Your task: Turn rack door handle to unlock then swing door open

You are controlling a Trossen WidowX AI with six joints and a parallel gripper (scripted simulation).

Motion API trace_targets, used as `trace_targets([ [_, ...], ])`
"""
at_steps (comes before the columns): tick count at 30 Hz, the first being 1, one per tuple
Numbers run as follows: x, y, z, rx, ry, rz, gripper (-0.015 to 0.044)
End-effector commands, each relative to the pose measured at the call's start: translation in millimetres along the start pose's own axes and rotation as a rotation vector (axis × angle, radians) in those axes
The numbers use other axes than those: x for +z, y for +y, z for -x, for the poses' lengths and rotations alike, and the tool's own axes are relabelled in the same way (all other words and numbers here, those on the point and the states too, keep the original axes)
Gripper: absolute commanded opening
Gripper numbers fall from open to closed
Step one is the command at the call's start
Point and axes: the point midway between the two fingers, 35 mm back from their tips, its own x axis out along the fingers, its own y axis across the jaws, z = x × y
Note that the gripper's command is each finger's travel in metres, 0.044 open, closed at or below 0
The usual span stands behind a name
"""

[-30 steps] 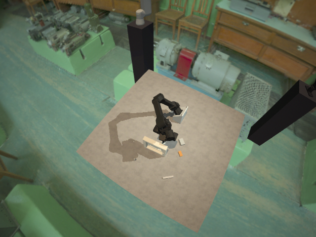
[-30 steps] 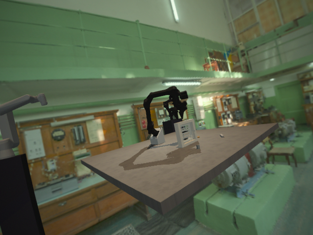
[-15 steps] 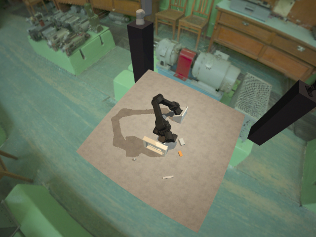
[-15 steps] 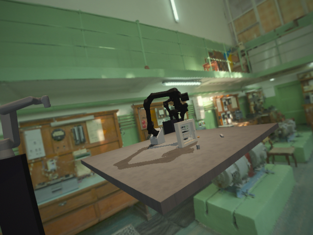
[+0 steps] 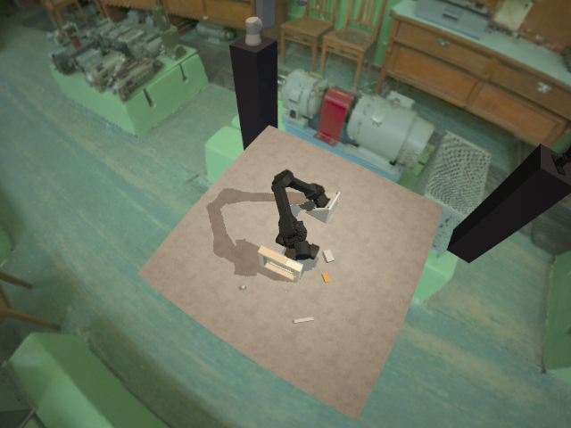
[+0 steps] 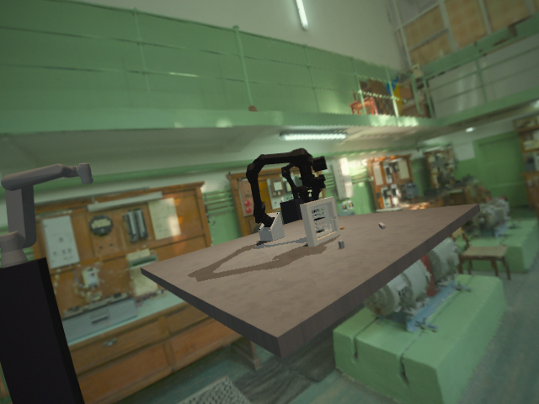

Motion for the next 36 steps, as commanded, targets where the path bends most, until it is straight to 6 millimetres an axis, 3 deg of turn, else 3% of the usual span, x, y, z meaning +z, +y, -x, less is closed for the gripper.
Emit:
trace_targets([
  [1, -2, -1, -9, 0.006, 0.011, 0.005, 0.0286],
  [15, -3, -1, -29, 0.024, 0.022, -0.001, 0.0286],
  [22, -3, -1, -29, 0.024, 0.022, -0.001, 0.0103],
  [36, -3, -1, -29, 0.024, 0.022, -0.001, 0.0015],
])
